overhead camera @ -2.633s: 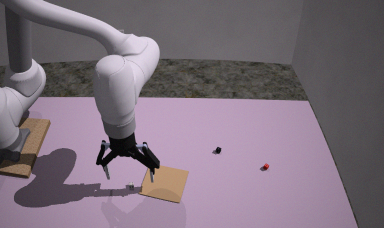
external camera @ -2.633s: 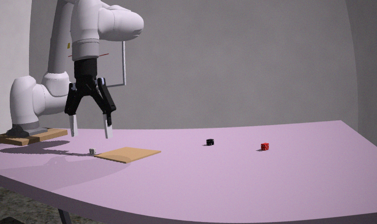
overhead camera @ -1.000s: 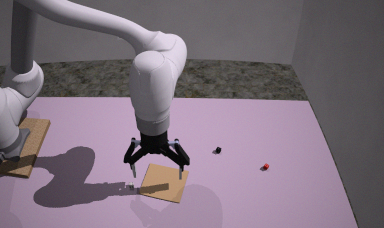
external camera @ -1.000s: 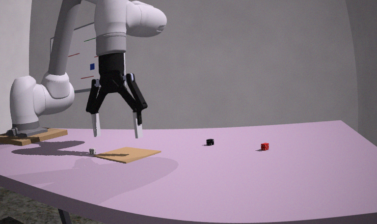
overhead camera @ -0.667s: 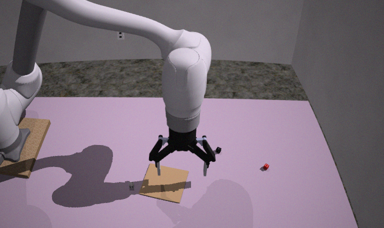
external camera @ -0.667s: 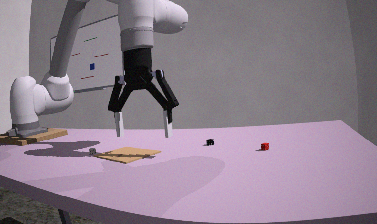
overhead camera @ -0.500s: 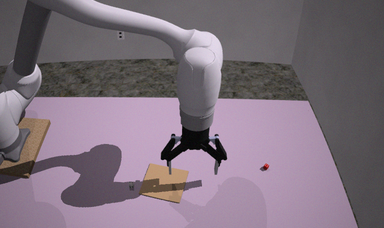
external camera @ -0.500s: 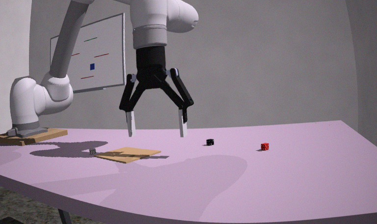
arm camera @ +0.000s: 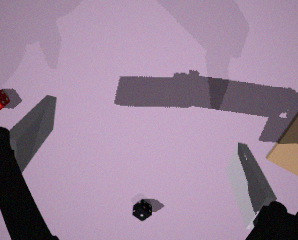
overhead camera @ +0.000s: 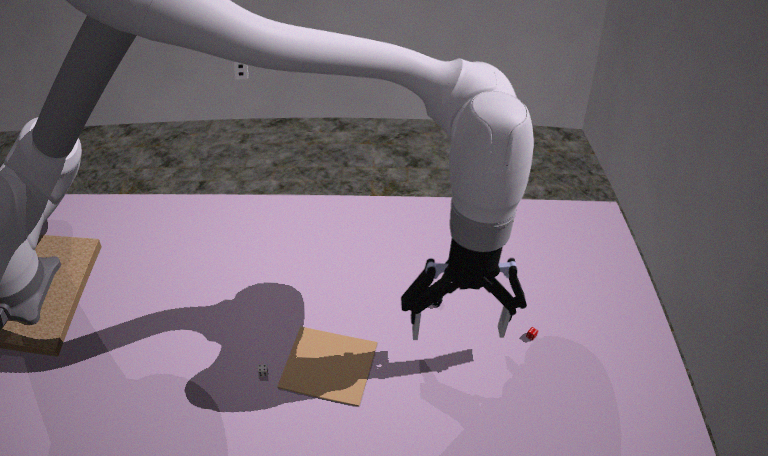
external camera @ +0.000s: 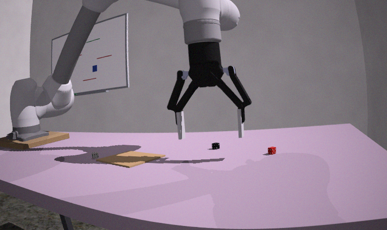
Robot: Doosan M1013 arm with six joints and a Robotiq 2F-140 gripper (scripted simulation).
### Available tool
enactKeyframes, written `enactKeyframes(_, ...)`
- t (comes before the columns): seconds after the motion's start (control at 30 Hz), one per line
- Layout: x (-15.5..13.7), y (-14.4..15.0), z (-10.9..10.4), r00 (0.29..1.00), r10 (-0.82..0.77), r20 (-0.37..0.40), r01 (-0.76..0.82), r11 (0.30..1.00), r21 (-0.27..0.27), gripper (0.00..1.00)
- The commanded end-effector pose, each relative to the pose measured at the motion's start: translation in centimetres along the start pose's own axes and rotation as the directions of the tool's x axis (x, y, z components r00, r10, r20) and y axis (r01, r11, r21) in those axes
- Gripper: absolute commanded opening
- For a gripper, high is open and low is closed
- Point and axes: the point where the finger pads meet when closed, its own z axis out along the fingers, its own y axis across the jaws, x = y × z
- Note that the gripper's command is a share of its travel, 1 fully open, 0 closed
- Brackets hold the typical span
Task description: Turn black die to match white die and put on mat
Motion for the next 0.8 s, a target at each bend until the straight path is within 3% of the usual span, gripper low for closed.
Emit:
enactKeyframes(0.0,-0.4,-2.8,0.0,1.0,0.0,0.0,0.0,1.0,-0.002,1.0)
enactKeyframes(0.33,-1.5,-9.2,0.0,1.0,0.0,0.0,0.0,1.0,-0.002,1.0)
enactKeyframes(0.77,-2.3,-13.3,0.0,1.0,0.0,0.0,0.0,1.0,-0.002,1.0)
